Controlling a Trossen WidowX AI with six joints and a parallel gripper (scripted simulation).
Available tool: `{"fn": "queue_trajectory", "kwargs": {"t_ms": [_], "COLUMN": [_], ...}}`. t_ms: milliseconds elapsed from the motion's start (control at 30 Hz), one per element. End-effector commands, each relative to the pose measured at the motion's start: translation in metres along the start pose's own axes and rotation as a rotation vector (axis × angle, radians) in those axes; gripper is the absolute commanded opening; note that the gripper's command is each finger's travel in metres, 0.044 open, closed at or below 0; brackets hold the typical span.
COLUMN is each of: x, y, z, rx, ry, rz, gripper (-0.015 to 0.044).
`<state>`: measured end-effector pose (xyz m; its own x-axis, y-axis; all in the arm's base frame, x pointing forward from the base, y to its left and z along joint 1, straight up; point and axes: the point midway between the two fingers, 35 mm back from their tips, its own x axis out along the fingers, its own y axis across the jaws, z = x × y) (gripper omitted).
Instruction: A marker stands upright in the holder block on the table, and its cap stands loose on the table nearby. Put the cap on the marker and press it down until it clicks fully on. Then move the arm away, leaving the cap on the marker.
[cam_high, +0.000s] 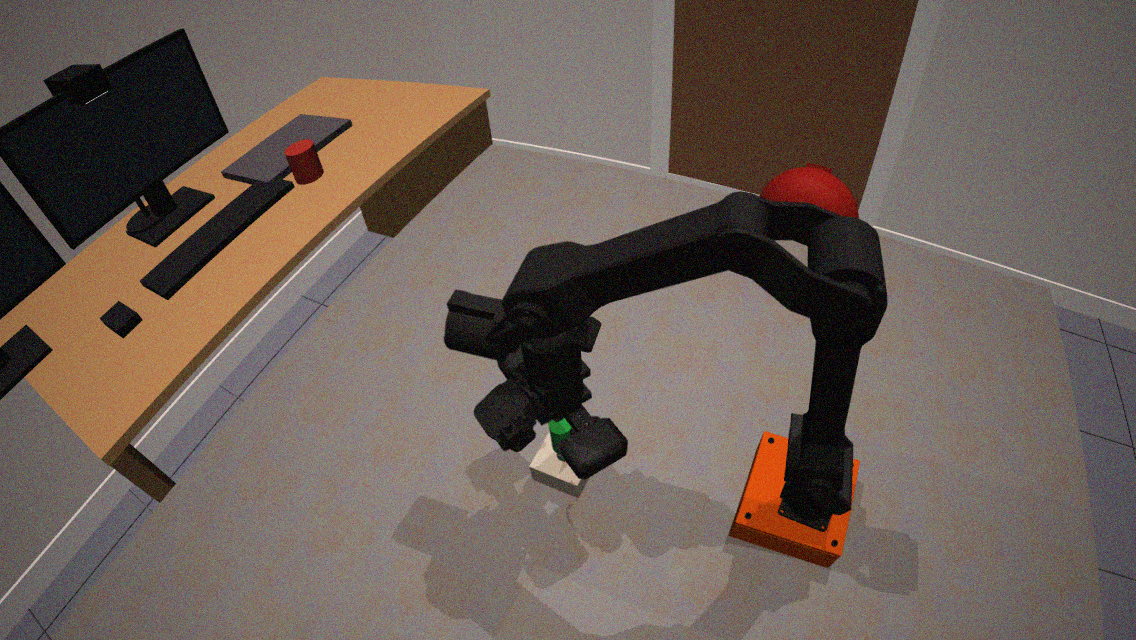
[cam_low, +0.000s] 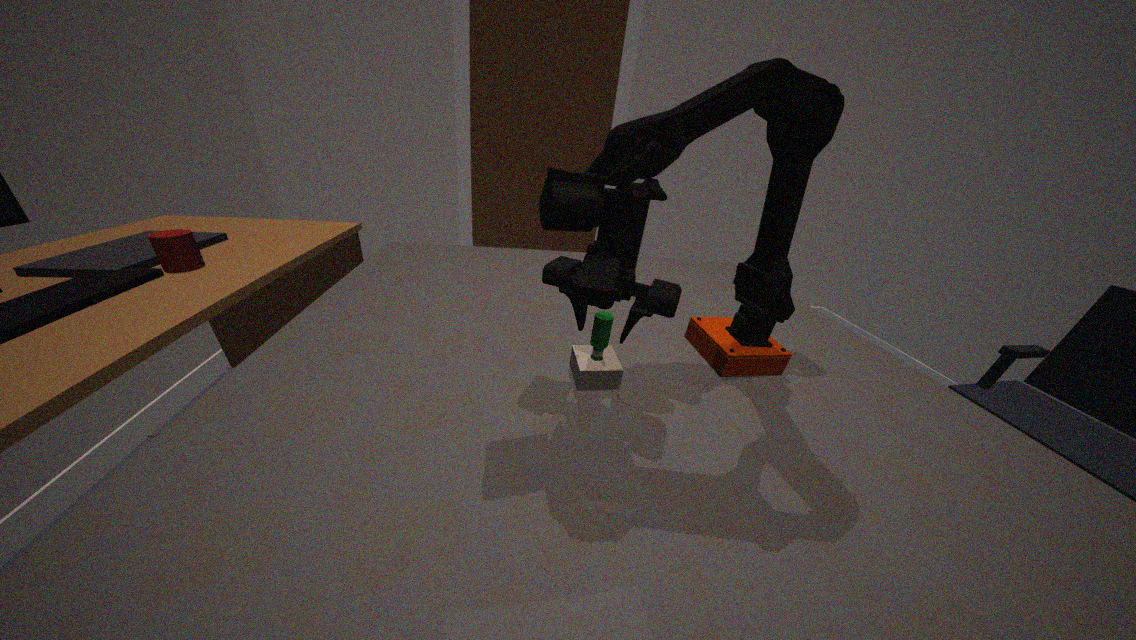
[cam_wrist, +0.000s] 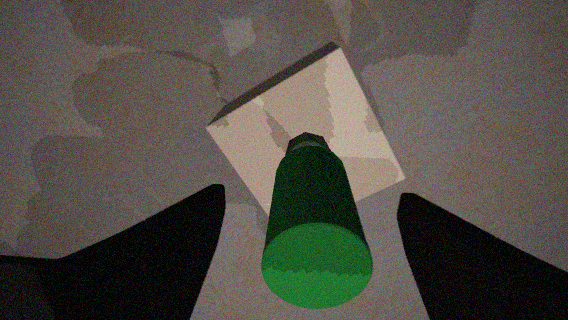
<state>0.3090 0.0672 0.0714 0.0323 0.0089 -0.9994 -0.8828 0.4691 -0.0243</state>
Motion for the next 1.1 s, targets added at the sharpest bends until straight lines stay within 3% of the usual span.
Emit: {"fn": "queue_trajectory", "kwargs": {"t_ms": [0,67,267,400,500,800,967,1067], "x": [0.000,0.000,-0.066,-0.075,-0.074,-0.067,-0.067,-0.067], "y": [0.000,0.000,-0.001,0.000,0.000,0.000,0.000,0.000], "z": [0.000,0.000,0.000,0.000,0.000,0.002,0.002,0.002], "rx": [0.000,0.000,0.006,0.000,0.131,0.948,1.007,1.007], "ry": [0.000,0.000,0.000,0.000,0.000,0.000,0.000,0.000], "rz": [0.000,0.000,-0.002,0.000,0.000,0.002,0.002,0.002], "gripper": [0.0394,0.0440,0.0440,0.0440,0.0361,0.0125,0.0000,0.0000]}}
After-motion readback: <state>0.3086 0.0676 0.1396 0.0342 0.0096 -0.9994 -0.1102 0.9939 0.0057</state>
